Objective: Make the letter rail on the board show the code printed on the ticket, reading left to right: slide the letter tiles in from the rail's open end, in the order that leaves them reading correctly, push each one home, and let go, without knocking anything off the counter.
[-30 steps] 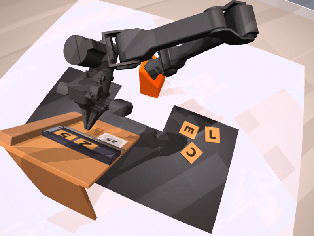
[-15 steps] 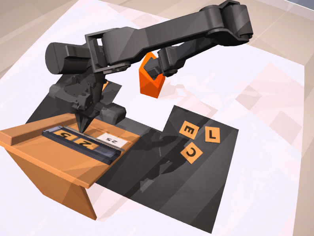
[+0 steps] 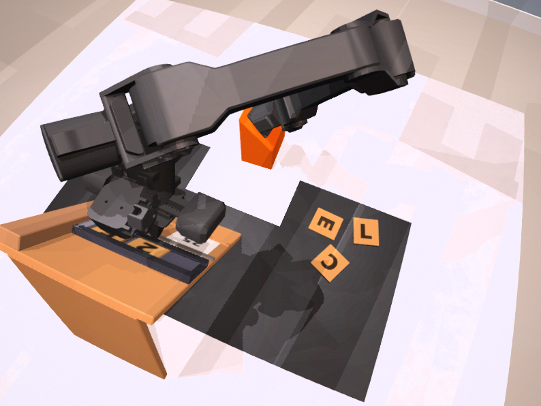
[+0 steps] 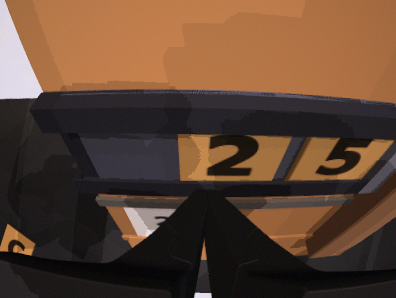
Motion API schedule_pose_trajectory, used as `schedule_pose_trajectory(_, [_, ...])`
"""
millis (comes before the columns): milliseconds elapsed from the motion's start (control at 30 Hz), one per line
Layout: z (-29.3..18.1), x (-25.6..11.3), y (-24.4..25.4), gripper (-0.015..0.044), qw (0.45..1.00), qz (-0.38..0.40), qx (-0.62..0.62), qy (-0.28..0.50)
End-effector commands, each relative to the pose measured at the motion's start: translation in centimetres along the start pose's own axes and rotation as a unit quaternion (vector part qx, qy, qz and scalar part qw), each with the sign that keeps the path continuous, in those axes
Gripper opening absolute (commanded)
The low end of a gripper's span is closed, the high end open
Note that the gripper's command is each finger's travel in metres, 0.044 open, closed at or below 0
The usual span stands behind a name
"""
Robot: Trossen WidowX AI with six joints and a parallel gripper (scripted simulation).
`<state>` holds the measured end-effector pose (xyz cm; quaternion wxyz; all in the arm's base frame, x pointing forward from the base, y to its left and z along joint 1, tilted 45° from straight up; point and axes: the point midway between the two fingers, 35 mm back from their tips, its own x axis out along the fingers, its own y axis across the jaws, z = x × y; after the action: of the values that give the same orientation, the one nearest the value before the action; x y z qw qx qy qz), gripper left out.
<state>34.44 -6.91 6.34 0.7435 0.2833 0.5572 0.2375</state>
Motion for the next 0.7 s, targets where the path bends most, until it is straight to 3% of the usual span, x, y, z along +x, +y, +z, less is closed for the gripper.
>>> schedule_pose_trajectory(0, [-0.07, -0.01, 2.05, 0.0, 0.996, 0.01, -0.026, 0.087])
schedule_pose_trajectory(667, [0.29, 0.45, 1.92, 0.0, 0.996, 0.01, -0.026, 0.087])
